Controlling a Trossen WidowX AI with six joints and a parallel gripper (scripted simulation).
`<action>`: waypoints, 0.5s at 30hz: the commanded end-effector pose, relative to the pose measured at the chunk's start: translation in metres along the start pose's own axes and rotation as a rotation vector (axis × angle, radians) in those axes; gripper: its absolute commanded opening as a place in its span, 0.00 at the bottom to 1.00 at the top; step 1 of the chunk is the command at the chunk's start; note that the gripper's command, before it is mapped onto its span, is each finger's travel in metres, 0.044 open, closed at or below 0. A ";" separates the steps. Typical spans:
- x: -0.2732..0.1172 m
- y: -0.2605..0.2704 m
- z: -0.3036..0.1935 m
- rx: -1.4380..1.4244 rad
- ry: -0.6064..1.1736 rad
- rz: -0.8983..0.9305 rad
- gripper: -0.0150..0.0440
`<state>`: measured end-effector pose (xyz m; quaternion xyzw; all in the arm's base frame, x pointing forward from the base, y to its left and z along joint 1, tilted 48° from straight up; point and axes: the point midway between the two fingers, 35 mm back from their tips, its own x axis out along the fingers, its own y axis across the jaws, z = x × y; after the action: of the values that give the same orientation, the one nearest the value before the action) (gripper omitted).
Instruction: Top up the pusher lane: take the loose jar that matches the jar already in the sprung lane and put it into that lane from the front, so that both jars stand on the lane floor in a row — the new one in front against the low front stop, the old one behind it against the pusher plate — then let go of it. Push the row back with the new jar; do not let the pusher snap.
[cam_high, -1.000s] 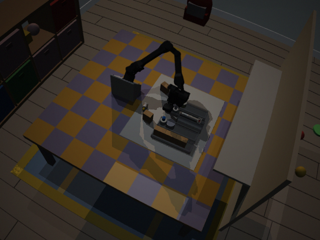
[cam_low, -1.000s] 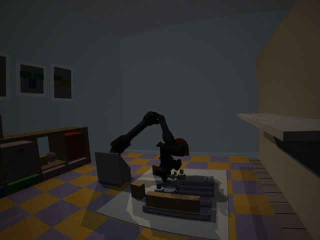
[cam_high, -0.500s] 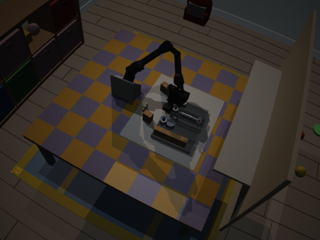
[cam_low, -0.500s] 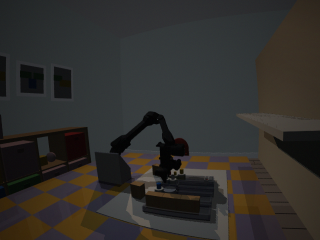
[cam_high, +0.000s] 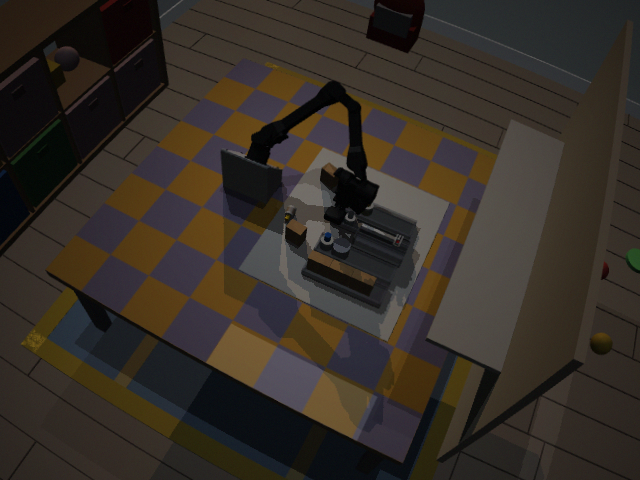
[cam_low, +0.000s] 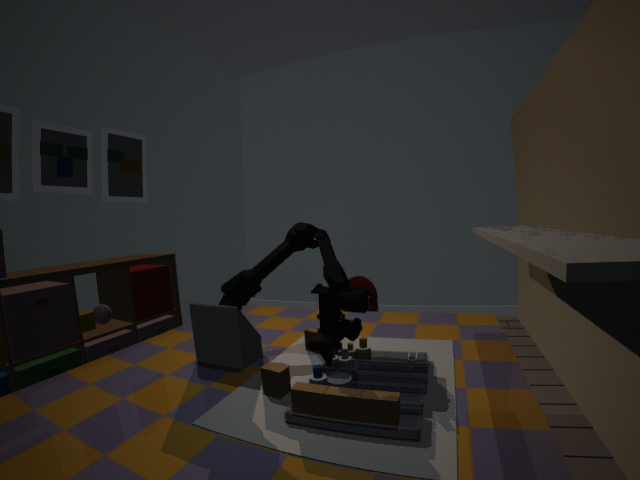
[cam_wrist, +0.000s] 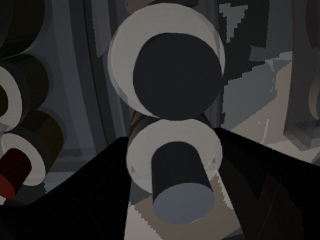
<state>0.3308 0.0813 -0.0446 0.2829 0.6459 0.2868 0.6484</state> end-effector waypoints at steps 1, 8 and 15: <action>0.000 0.002 0.001 -0.007 -0.006 0.006 0.25; 0.000 0.002 0.000 -0.007 -0.006 0.006 0.25; 0.000 0.002 -0.001 -0.007 -0.006 0.006 0.25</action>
<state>0.3292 0.0814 -0.0446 0.2824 0.6448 0.2871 0.6496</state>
